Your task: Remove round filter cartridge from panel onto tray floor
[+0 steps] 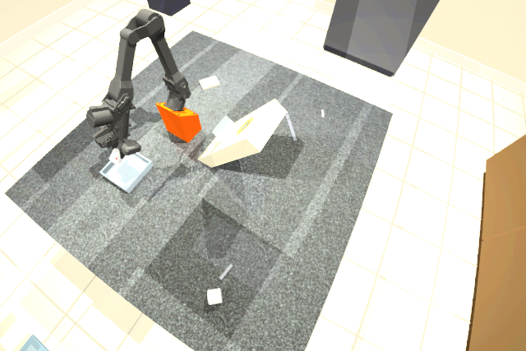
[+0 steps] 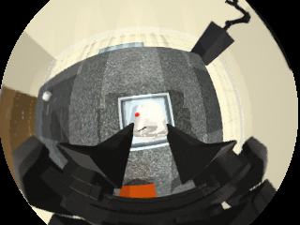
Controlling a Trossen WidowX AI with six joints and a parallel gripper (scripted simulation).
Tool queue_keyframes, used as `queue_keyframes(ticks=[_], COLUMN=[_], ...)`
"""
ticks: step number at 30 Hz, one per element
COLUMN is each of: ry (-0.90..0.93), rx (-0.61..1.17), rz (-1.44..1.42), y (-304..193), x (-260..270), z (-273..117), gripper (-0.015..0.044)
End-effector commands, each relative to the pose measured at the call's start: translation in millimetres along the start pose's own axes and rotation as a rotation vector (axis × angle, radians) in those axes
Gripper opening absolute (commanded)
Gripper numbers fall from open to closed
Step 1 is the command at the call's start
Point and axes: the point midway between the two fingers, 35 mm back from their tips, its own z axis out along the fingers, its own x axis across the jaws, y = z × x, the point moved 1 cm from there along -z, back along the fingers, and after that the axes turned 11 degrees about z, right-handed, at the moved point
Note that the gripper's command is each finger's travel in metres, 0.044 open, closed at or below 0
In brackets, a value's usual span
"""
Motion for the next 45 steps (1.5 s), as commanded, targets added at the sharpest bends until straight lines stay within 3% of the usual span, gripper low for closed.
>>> queue_keyframes(ticks=[1,22,39,45], ry=[-0.006,-0.008,-0.004,-0.004], rx=[-0.009,-0.008,-0.005,-0.005], rz=[0.012,0.012,0.017,0.017], y=[-1,-36,-35,-18], x=[-2,-9,-8,-5], z=[7,66,63,40], gripper=[0.0,0.0,0.044,0.044])
